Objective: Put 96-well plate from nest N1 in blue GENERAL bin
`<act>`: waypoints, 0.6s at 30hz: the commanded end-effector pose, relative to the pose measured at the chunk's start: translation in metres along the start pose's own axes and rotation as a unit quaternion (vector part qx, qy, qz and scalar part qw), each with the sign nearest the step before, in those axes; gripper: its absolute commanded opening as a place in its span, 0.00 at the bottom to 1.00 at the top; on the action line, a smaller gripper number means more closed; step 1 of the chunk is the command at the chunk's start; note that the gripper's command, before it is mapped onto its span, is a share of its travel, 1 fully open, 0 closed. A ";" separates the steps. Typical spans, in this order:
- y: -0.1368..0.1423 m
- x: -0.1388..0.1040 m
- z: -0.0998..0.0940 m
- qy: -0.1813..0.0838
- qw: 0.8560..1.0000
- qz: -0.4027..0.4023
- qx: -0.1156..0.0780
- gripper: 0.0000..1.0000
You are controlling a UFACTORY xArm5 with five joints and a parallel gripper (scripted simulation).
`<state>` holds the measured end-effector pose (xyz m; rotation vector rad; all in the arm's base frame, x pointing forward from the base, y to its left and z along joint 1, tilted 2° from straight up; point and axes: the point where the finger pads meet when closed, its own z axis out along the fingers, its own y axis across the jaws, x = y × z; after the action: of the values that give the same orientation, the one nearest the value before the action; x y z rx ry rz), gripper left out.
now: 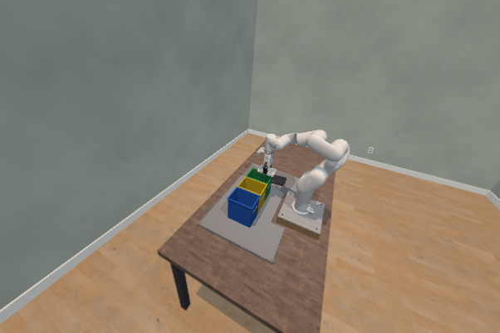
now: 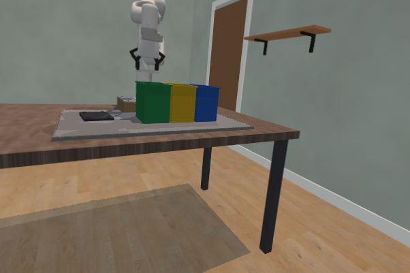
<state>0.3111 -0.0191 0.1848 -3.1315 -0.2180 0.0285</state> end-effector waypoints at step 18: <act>-0.061 0.011 -0.001 0.004 1.000 0.000 -0.002 0.00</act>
<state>0.3125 0.0337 0.1851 -3.1345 -0.2178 0.0223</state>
